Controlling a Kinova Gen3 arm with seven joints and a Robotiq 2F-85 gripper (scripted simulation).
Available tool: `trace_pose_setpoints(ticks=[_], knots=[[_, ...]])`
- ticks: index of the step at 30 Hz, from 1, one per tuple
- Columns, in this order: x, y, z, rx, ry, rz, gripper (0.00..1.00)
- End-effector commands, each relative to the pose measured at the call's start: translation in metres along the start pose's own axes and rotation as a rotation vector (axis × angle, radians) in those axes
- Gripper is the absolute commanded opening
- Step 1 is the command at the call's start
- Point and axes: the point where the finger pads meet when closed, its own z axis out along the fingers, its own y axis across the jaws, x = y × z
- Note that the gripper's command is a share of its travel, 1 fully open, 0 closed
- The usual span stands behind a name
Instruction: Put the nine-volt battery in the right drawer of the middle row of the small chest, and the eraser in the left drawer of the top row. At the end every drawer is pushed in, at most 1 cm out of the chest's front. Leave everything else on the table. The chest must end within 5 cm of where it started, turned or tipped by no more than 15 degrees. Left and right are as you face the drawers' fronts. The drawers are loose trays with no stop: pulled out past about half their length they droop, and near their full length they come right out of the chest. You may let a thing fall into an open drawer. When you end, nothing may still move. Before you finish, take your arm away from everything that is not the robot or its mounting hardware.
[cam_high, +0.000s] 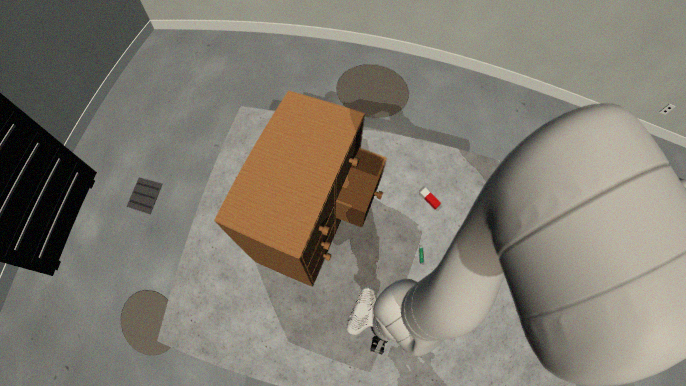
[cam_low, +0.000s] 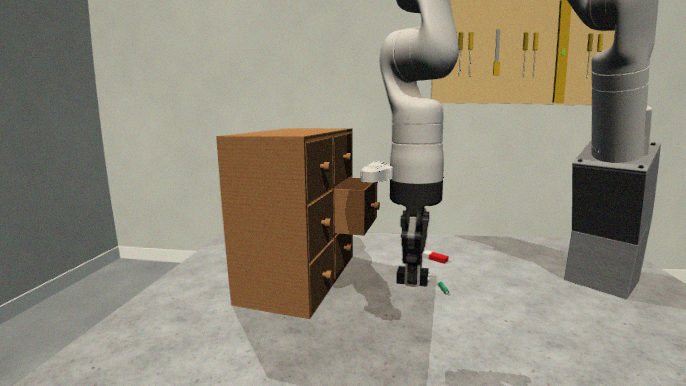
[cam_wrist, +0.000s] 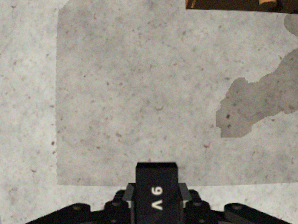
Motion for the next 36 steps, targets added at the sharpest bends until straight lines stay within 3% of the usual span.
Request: trace_pose_setpoints(ticks=[1, 10, 12, 22, 36], knots=[[0.007, -0.001, -0.017, 0.007, 0.014, 0.005, 0.23], [0.006, -0.001, -0.063, 0.007, 0.014, 0.005, 0.23], [0.006, -0.001, -0.063, 0.007, 0.014, 0.005, 0.23], [0.005, 0.000, -0.106, 0.007, 0.014, 0.005, 0.23], [0.005, 0.000, -0.122, 0.007, 0.014, 0.005, 0.23]])
